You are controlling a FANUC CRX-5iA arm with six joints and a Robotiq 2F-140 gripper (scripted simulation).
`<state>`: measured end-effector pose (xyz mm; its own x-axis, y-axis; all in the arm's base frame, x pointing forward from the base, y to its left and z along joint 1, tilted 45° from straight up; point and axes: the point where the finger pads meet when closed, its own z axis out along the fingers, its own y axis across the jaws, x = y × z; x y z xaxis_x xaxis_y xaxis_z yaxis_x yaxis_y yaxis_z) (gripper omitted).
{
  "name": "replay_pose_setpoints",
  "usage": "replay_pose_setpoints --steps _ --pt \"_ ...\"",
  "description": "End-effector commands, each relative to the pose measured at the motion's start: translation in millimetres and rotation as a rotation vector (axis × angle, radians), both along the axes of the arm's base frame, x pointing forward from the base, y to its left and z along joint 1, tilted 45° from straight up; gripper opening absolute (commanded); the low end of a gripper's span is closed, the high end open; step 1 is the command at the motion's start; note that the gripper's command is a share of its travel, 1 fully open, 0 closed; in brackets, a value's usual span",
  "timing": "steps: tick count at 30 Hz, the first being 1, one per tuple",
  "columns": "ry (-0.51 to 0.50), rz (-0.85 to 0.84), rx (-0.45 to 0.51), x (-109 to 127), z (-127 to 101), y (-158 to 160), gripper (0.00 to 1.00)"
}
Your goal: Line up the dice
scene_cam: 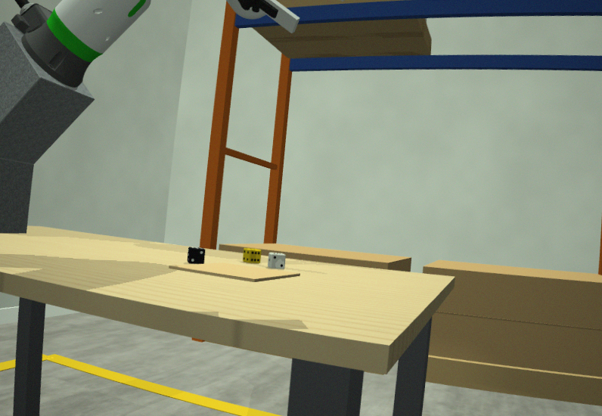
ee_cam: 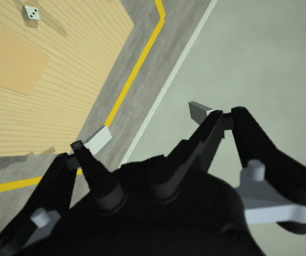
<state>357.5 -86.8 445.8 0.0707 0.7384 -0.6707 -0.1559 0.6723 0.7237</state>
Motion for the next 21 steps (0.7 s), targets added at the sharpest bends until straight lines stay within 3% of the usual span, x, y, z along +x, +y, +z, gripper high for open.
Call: replay_pose_setpoints --steps 1,7,8,18,19,21 --pt "-0.009 0.011 -0.015 -4.4 9.1 23.1 1.00" --pt "-0.009 0.011 -0.015 -4.4 9.1 23.1 1.00" --pt "0.005 0.025 -0.032 0.4 8.6 40.7 1.00" --pt "0.005 0.025 -0.032 0.4 8.6 40.7 1.00" --pt "0.030 0.039 -0.048 7.3 3.2 57.2 1.00" --pt "0.030 0.039 -0.048 7.3 3.2 57.2 1.00"
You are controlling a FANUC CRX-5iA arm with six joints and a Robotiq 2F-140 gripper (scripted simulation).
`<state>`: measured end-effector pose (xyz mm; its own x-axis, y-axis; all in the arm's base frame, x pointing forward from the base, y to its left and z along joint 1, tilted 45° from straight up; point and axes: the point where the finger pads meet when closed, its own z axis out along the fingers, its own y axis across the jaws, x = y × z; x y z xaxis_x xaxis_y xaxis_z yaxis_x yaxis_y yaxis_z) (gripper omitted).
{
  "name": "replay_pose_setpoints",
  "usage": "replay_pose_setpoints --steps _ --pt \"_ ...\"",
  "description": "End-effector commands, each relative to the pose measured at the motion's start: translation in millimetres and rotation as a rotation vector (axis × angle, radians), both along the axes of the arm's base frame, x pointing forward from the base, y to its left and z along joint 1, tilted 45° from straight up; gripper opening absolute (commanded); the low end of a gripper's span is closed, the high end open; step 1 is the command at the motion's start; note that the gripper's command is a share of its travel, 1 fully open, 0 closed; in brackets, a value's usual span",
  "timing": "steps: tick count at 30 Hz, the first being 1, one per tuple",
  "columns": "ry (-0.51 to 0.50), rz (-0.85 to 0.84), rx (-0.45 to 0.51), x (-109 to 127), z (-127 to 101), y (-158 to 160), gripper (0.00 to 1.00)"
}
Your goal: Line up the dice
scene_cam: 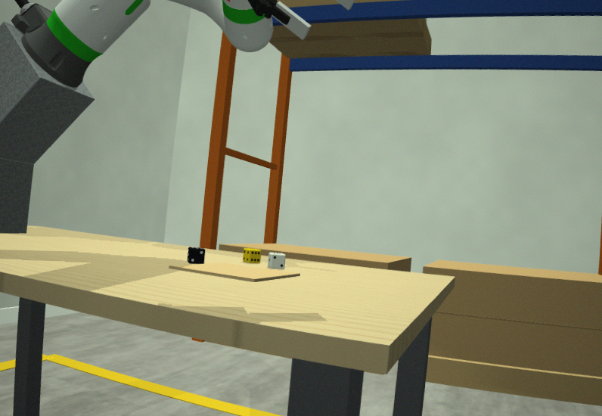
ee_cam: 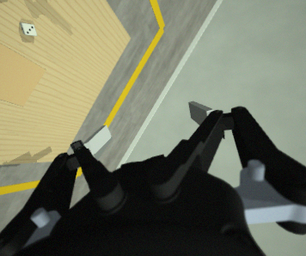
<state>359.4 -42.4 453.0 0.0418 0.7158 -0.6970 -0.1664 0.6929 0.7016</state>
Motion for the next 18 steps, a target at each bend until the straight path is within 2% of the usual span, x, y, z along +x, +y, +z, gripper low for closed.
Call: replay_pose_setpoints --steps 1,16,17,18 --pt "0.018 0.010 -0.013 5.5 -4.0 12.8 1.00" --pt "0.018 0.010 -0.013 5.5 -4.0 12.8 1.00" --pt "0.054 0.022 -0.028 14.1 -14.3 27.3 1.00" --pt "0.054 0.022 -0.028 14.1 -14.3 27.3 1.00"
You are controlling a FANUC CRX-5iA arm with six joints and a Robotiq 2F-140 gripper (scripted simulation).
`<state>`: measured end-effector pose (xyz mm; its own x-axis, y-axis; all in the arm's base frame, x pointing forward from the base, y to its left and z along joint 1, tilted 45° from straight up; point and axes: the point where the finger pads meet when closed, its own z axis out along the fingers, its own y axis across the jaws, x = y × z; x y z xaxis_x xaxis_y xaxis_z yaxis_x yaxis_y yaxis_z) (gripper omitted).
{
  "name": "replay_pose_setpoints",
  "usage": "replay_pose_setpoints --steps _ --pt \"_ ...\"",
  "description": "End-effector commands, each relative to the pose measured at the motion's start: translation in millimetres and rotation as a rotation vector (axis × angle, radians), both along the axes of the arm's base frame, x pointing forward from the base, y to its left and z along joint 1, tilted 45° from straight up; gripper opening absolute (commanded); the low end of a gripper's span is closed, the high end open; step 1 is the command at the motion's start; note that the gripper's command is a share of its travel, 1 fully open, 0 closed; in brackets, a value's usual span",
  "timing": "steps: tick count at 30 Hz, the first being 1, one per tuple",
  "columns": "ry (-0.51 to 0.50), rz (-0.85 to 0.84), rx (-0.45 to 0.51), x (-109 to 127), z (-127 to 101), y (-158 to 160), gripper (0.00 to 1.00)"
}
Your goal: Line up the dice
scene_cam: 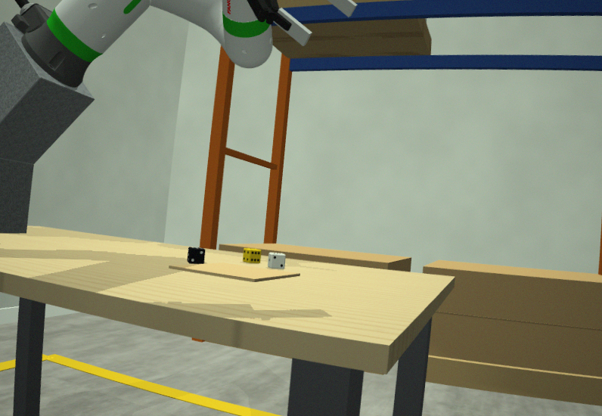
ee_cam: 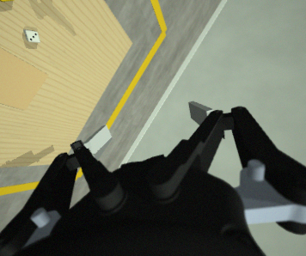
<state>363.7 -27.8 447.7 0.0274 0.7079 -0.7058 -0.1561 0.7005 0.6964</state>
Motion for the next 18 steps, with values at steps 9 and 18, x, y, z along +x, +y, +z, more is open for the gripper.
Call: replay_pose_setpoints --steps 9,18 --pt "0.084 0.026 -0.029 19.6 -23.8 24.7 1.00" --pt "0.202 0.029 -0.044 39.8 -64.2 39.0 1.00"
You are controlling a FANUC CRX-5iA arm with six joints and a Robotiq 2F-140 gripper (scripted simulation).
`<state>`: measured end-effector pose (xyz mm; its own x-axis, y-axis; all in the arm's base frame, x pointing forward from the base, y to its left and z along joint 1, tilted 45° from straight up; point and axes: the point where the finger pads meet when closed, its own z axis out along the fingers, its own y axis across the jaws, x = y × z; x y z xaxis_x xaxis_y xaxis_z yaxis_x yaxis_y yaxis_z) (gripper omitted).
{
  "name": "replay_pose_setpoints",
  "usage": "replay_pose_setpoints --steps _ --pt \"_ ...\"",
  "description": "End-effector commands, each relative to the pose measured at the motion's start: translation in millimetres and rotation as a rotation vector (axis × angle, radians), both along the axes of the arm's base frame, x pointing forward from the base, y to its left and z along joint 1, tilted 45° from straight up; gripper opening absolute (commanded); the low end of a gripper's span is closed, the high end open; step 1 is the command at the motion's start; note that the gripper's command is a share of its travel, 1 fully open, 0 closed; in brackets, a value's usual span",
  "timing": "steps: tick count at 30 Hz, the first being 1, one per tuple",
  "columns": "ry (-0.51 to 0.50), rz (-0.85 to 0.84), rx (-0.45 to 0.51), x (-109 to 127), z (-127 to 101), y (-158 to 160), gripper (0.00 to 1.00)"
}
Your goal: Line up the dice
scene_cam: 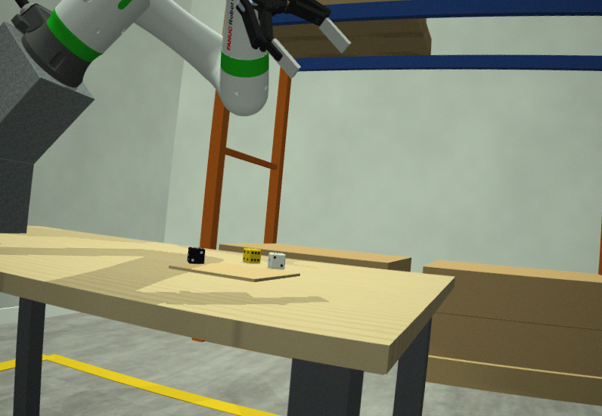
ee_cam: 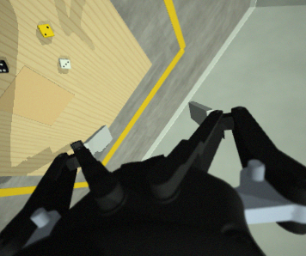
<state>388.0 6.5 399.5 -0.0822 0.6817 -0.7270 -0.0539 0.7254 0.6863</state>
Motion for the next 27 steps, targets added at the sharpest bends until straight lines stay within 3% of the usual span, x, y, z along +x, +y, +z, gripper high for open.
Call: replay_pose_setpoints --steps 1,2,5,6,7,8,10,11,13,14,15,16,17,18,22,25,27 --pt "0.052 0.026 -0.005 15.5 -16.0 4.7 1.00" --pt "0.120 0.020 -0.007 24.5 -40.1 7.0 1.00" --pt "0.120 0.020 -0.007 24.5 -40.1 7.0 1.00" --pt "0.190 0.009 -0.004 32.1 -65.7 6.3 1.00" --pt "0.190 0.009 -0.004 32.1 -65.7 6.3 1.00" --pt "0.262 -0.007 0.002 37.9 -91.7 3.1 1.00" --pt "0.262 -0.007 0.002 37.9 -91.7 3.1 1.00" --pt "0.332 -0.025 0.011 41.6 -117.5 -2.0 1.00" --pt "0.332 -0.025 0.011 41.6 -117.5 -2.0 1.00" --pt "0.400 -0.046 0.023 43.4 -142.3 -8.5 1.00" --pt "0.400 -0.046 0.023 43.4 -142.3 -8.5 1.00" --pt "0.464 -0.068 0.036 43.5 -165.5 -15.7 1.00" --pt "0.464 -0.068 0.036 43.5 -165.5 -15.7 1.00" --pt "0.523 -0.090 0.050 42.1 -186.7 -23.2 1.00" --pt "0.523 -0.090 0.050 42.1 -186.7 -23.2 1.00" --pt "0.663 -0.151 0.090 33.2 -235.9 -43.0 1.00" --pt "0.696 -0.167 0.101 30.0 -247.2 -48.0 1.00"
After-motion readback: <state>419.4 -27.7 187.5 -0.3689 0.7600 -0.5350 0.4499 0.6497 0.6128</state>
